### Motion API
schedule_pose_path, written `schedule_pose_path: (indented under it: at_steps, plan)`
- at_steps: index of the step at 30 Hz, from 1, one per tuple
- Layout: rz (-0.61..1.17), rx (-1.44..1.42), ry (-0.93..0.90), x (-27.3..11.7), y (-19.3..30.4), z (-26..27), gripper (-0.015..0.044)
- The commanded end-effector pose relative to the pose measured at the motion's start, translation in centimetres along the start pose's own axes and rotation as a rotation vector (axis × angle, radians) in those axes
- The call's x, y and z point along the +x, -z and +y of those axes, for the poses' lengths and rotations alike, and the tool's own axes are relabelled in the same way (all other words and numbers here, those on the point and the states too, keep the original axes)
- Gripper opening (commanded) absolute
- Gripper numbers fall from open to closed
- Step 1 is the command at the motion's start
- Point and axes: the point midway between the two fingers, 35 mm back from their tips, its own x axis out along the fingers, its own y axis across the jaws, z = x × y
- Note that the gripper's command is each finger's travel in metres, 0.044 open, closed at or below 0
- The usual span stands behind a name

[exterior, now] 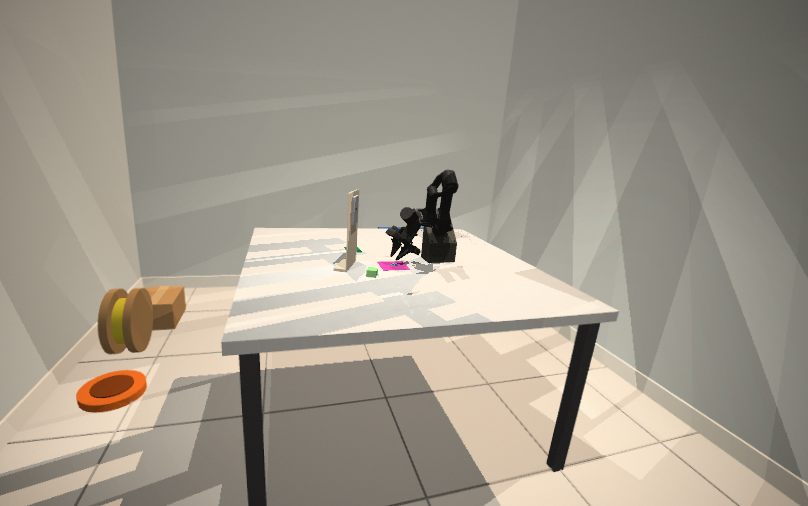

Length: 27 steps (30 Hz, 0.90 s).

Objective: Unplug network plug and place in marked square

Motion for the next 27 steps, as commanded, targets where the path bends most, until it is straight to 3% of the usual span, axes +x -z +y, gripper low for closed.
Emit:
schedule_pose_path:
  at_steps: [1, 27]
  plan:
    - [0.005, -0.007, 0.001, -0.25, 0.12, -0.02, 0.0156]
    - [0.001, -0.006, 0.011, -1.25, -0.32, 0.23, 0.0156]
